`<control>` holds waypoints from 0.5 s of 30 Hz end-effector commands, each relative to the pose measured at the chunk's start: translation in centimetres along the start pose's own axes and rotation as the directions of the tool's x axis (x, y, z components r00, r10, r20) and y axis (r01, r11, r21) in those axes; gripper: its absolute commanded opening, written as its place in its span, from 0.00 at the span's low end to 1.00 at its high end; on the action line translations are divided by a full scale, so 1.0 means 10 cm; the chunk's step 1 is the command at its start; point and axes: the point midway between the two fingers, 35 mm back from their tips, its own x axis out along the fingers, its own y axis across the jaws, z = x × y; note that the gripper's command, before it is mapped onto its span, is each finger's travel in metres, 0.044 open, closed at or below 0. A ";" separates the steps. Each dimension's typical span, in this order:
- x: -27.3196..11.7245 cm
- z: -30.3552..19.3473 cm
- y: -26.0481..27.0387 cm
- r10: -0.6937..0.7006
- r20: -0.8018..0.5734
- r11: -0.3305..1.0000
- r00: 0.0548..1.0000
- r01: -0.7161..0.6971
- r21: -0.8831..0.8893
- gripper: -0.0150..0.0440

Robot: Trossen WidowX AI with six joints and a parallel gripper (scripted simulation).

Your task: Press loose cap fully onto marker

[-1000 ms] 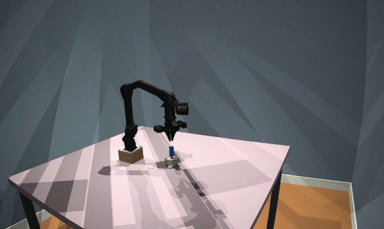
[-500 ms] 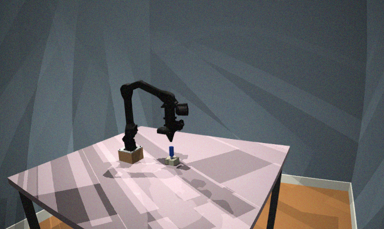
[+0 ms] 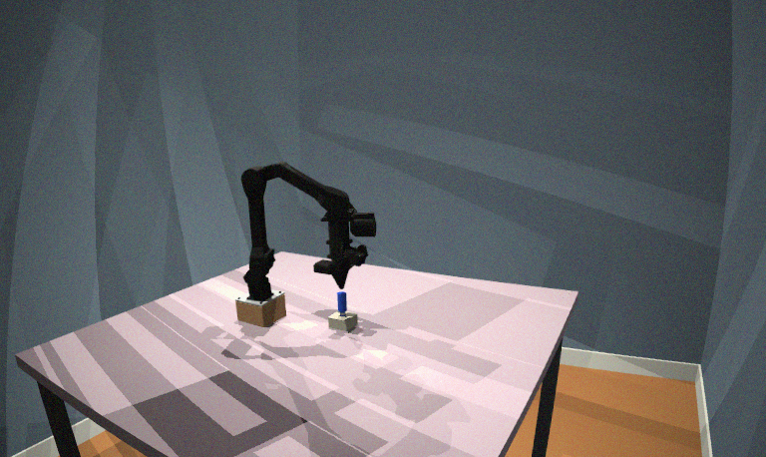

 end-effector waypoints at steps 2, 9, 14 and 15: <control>0.08 0.00 0.00 -0.003 -0.003 1.000 1.000 0.003 -0.003 0.25; 0.19 0.00 0.00 -0.003 -0.003 1.000 1.000 0.003 -0.003 0.25; 0.23 0.00 0.00 -0.003 -0.003 1.000 1.000 0.003 -0.003 0.25; 0.18 0.01 0.00 0.003 0.007 1.000 1.000 -0.003 0.000 0.25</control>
